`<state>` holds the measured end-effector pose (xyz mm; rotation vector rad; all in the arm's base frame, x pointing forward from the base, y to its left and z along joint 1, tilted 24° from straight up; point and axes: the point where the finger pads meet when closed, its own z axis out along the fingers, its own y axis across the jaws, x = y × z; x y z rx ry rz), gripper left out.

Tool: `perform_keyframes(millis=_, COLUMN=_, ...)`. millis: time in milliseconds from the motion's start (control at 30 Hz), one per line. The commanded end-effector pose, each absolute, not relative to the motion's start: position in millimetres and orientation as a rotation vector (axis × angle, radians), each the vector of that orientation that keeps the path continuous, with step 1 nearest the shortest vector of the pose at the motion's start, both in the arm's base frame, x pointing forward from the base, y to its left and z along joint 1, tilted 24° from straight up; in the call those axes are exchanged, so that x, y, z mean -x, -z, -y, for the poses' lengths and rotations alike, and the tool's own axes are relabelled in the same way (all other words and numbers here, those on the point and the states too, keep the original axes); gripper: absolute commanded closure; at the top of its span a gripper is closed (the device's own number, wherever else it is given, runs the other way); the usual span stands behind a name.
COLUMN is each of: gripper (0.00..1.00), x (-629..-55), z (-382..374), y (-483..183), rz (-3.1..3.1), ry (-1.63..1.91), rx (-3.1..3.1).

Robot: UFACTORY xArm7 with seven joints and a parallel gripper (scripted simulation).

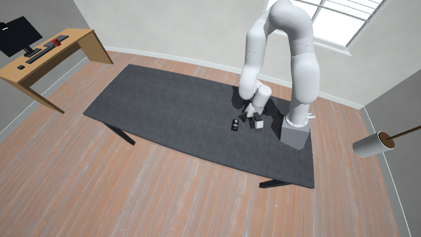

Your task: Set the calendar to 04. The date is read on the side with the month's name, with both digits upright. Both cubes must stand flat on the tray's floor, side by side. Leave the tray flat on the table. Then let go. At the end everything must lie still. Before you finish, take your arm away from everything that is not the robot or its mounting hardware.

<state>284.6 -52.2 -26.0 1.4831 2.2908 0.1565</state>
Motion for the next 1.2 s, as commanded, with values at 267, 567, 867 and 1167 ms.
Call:
perform_keyframes(millis=267, gripper=0.00, x=-284.8, z=52.1, y=25.6, rz=-2.290, ry=-0.157, rx=-1.483)
perform_keyframes(millis=567, gripper=0.00, x=-284.8, z=52.1, y=25.6, rz=-2.290, ry=-0.157, rx=-1.483)
perform_keyframes(millis=867, gripper=0.00, x=-284.6, z=52.1, y=25.1, rz=-2.290, ry=-0.157, rx=-1.483)
perform_keyframes(millis=1167, gripper=0.00, x=-276.2, z=49.5, y=5.7, rz=-2.290, ry=-0.157, rx=-1.483)
